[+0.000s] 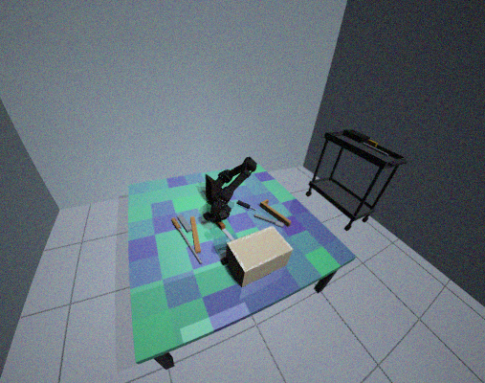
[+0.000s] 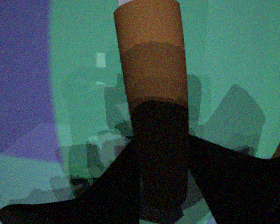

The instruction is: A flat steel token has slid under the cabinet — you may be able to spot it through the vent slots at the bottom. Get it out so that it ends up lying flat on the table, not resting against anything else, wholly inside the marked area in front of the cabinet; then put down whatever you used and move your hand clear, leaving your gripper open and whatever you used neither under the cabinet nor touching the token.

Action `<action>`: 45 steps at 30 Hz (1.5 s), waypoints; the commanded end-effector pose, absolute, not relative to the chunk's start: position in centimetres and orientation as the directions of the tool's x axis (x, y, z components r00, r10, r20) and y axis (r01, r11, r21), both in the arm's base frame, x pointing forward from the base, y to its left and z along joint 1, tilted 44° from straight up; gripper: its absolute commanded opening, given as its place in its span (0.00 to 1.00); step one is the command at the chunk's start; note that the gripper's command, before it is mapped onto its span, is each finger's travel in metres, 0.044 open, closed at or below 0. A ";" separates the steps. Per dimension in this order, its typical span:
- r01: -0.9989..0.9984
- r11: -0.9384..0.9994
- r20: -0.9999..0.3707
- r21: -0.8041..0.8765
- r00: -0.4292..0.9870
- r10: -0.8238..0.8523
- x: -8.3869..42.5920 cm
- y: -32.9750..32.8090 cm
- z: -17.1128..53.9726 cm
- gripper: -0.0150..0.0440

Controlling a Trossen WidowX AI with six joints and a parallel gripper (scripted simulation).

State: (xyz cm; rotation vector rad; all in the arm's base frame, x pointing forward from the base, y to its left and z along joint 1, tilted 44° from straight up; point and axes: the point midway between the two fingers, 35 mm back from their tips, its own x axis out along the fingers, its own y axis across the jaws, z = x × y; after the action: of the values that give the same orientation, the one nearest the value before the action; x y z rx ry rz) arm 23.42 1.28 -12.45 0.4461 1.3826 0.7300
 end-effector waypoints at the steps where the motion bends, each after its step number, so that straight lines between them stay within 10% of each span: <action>1: -0.221 0.706 -0.720 0.673 0.027 0.694 23.5 1.1 -12.6 0.25; 45: -0.381 0.674 -0.722 0.633 0.025 0.692 24.2 -2.2 -15.2 0.25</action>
State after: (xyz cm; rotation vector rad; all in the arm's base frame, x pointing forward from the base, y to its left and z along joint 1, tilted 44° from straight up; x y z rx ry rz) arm 23.99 -1.72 -14.94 0.3001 1.3057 0.8525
